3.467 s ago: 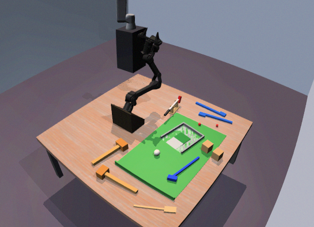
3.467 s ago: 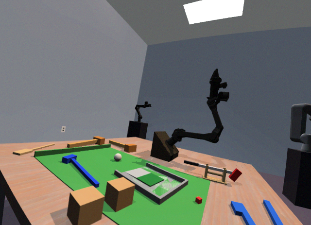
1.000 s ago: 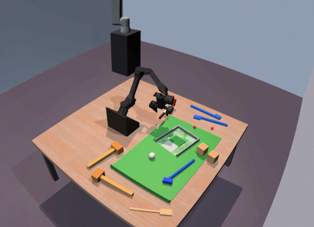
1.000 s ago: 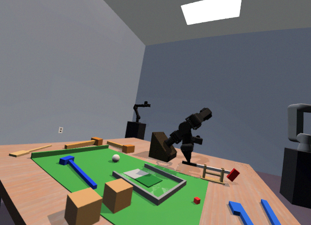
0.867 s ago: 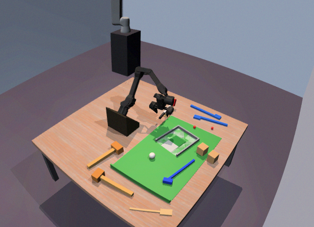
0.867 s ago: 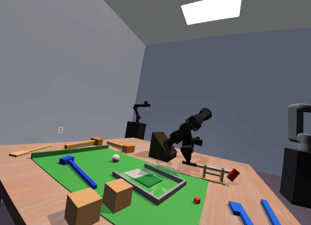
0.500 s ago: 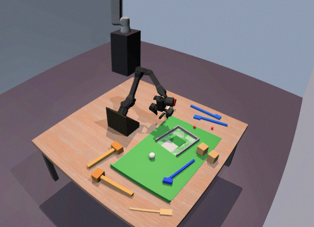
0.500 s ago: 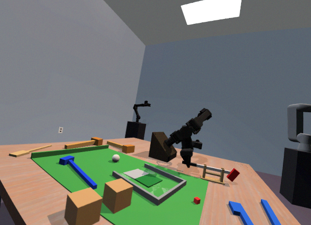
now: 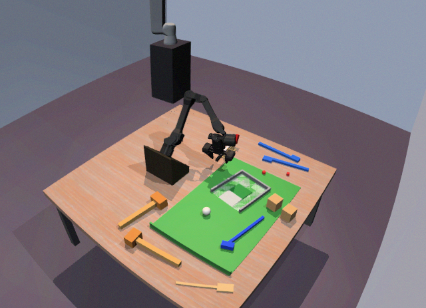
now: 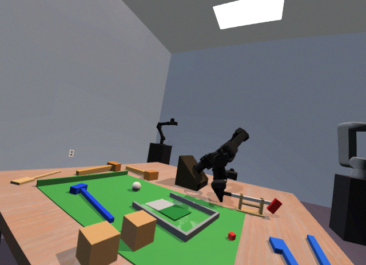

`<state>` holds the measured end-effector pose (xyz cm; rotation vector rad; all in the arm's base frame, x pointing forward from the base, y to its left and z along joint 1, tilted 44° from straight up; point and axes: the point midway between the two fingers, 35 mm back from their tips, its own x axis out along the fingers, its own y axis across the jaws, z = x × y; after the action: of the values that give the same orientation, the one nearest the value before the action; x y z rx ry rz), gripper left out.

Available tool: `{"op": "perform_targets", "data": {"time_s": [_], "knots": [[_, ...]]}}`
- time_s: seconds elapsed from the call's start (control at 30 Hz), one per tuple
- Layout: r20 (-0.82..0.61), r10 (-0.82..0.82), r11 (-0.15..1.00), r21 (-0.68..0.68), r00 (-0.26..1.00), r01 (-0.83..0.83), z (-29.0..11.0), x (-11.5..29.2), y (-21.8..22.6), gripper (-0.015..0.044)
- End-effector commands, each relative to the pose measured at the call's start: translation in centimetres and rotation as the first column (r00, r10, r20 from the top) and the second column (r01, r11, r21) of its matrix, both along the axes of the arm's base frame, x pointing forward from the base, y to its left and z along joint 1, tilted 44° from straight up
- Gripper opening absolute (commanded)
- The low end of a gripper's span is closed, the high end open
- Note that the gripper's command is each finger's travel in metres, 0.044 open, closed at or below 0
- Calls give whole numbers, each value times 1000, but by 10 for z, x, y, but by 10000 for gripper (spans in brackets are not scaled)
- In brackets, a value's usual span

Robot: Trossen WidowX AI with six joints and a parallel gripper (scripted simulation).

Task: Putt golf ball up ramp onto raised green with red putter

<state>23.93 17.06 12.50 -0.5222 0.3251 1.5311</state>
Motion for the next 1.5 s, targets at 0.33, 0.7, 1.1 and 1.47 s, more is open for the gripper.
{"op": "perform_targets", "data": {"time_s": [0.33,0.7,1.1,1.47], "knots": [[0,0,1000,0,1000,0,-1,0,1,204],[0,0,1000,0,1000,0,-1,0,1,13],[-1,0,1000,-17,1000,0,17,3,-23,0],[-5,1,1000,-14,1000,-1,53,-1,-56,0]]}}
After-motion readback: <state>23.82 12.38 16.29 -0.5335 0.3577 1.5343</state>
